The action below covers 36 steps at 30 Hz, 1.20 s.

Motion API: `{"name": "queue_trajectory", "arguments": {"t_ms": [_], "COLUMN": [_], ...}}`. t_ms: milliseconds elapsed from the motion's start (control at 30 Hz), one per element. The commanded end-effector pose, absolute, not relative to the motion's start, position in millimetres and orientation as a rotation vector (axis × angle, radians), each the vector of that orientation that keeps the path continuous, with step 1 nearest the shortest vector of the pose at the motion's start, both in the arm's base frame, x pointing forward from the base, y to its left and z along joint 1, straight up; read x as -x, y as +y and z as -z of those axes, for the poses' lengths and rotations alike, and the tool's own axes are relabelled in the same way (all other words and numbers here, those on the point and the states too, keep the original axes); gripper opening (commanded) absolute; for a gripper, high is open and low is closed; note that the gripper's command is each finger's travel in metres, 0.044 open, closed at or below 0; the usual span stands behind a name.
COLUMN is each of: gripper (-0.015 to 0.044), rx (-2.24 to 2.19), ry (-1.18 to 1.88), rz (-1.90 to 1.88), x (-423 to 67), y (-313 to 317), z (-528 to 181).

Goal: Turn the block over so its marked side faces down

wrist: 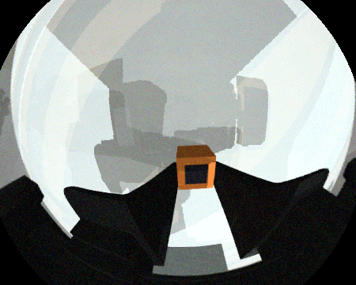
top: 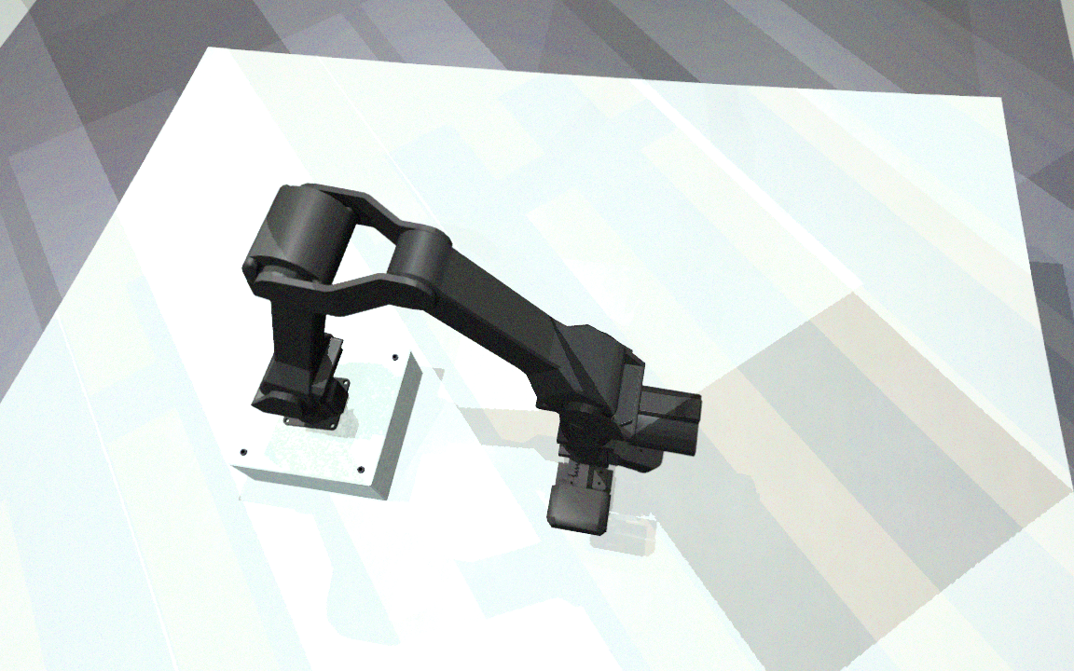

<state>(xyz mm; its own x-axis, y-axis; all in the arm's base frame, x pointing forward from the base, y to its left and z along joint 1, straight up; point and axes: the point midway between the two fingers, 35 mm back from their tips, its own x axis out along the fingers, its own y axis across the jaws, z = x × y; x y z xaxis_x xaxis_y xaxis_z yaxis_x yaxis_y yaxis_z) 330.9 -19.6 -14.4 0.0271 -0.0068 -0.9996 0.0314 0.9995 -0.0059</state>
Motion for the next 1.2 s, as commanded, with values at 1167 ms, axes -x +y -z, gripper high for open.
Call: {"name": "queue_trajectory", "arguments": {"t_ms": [1167], "gripper": [0.0], "rx": [-0.013], "ry": [1.147], "rz": [0.024], "x": [-329.8], "y": [-19.3], "z": [-3.0]}}
